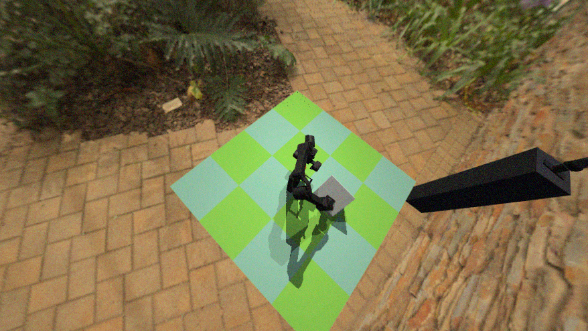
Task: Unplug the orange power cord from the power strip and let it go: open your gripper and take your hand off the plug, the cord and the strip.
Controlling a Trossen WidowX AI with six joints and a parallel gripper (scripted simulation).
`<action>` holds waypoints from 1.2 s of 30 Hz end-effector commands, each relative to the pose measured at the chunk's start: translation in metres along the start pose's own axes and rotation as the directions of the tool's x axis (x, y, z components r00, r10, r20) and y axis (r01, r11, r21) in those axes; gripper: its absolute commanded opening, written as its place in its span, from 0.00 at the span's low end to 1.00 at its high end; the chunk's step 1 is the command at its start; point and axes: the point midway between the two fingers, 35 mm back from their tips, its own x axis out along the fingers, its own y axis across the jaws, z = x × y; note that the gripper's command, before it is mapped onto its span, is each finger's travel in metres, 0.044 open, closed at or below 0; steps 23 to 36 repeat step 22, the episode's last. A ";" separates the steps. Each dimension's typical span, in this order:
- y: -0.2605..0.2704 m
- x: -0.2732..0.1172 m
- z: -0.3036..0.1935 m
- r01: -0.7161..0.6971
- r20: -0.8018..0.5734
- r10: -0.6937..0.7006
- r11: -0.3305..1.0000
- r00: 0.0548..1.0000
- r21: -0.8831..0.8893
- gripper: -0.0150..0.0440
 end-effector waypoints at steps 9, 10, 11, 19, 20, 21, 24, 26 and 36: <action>-0.004 -0.006 0.037 0.002 0.001 -0.002 1.000 1.000 0.009 1.00; -0.004 -0.006 0.037 0.002 0.001 -0.002 1.000 1.000 0.009 1.00; -0.004 -0.006 0.037 0.002 0.001 -0.002 1.000 1.000 0.009 1.00; -0.004 -0.006 0.037 0.002 0.001 -0.002 1.000 1.000 0.009 1.00; -0.004 -0.006 0.037 0.002 0.001 -0.002 1.000 1.000 0.009 1.00; -0.004 -0.006 0.037 0.002 0.001 -0.002 1.000 1.000 0.009 1.00; -0.004 -0.006 0.037 0.002 0.001 -0.002 1.000 1.000 0.009 1.00; -0.004 -0.006 0.037 0.002 0.001 -0.002 1.000 1.000 0.009 1.00; -0.004 -0.006 0.037 0.002 0.001 -0.002 1.000 1.000 0.009 1.00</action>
